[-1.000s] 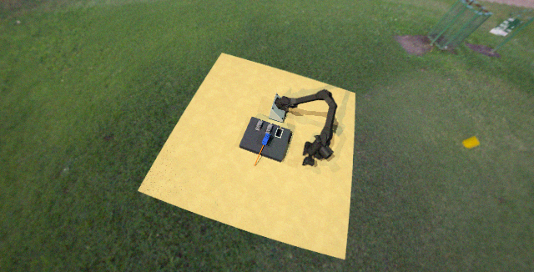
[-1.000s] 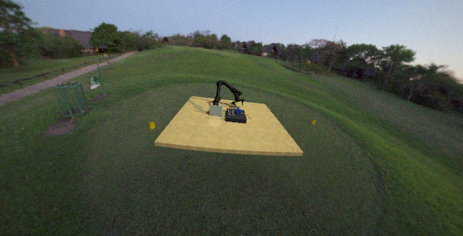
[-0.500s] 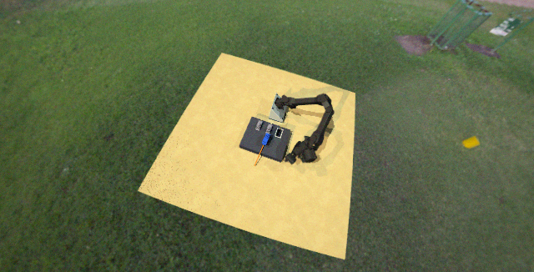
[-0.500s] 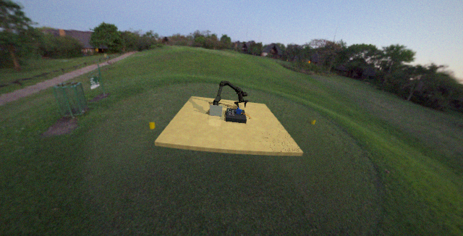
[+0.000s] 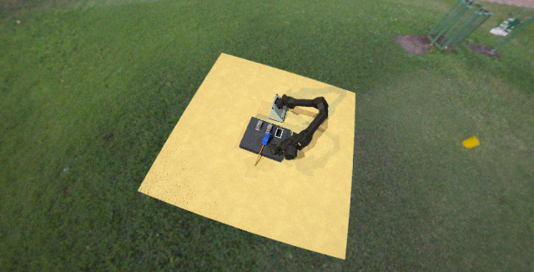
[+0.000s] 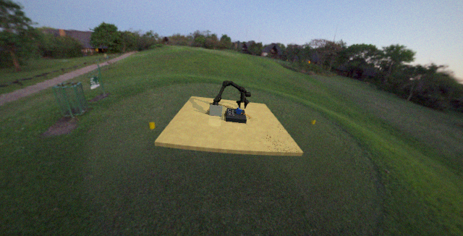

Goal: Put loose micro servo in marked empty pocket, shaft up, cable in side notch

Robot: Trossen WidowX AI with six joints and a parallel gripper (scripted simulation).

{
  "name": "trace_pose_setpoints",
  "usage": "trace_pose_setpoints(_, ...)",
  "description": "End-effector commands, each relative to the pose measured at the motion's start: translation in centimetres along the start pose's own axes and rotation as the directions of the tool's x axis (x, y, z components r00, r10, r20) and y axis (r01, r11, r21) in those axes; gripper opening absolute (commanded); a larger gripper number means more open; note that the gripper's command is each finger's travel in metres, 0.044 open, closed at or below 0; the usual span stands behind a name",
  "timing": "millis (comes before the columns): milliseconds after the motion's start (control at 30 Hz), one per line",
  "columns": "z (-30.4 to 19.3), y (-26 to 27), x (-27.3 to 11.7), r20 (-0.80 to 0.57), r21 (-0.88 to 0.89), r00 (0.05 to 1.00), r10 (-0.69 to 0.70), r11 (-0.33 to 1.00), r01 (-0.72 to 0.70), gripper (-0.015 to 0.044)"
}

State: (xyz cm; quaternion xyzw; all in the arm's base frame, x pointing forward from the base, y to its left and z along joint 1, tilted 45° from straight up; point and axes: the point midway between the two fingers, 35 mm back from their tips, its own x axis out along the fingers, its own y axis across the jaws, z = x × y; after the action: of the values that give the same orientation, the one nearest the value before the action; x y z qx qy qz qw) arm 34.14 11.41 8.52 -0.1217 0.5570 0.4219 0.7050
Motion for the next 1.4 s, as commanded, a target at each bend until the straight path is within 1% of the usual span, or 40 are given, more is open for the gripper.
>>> trace_pose_setpoints(0,-1.6,-1.5,-0.2,-0.007,0.127,0.999,0.051,0.991,-0.050,0.0440)
trace_pose_setpoints(333,-5.7,-4.4,-0.9,0.019,0.420,0.985,0.170,0.893,-0.163,0.0440)
trace_pose_setpoints(700,-10.0,-6.7,-2.2,0.123,0.683,0.951,0.284,0.671,-0.289,0.0440)
trace_pose_setpoints(933,-10.2,-6.8,-2.2,0.131,0.696,0.948,0.290,0.654,-0.296,0.0440)
trace_pose_setpoints(1167,-9.9,-6.1,0.0,0.132,0.695,0.948,0.290,0.654,-0.297,0.0440)
trace_pose_setpoints(1367,-9.9,-6.1,0.3,0.132,0.695,0.948,0.290,0.654,-0.298,0.0440)
